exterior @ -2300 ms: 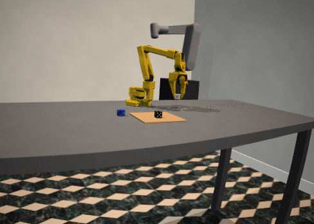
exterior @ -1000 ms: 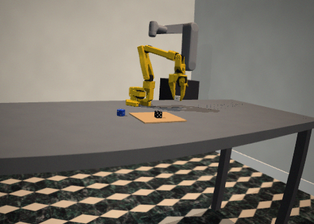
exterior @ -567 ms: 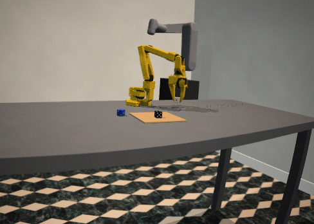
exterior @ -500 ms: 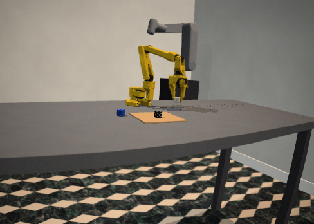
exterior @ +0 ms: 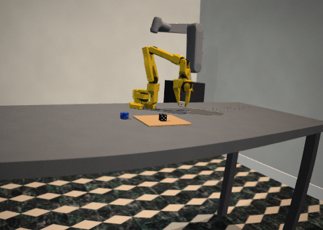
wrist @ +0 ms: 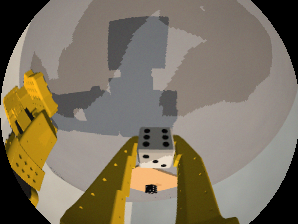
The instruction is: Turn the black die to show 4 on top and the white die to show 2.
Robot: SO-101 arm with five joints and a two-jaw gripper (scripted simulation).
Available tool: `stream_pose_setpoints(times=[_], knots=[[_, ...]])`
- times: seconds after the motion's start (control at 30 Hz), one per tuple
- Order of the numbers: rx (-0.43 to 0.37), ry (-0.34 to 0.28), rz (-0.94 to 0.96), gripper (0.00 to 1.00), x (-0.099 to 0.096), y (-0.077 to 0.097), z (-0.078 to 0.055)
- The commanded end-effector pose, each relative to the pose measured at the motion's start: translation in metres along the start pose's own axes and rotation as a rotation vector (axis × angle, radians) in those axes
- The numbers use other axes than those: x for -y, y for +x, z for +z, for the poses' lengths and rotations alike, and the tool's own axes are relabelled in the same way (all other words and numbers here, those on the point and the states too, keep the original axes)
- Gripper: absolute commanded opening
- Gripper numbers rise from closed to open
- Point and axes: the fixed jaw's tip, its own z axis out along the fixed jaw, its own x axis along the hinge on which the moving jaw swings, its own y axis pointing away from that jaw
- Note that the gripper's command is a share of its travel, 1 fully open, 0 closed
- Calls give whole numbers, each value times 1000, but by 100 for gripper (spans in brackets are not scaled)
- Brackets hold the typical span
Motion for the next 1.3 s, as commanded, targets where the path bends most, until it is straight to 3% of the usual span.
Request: stream_pose_setpoints(times=[0.0,1.27], knots=[[2,22,0,0,3,-1,-1],[2,22,0,0,3,-1,12]])
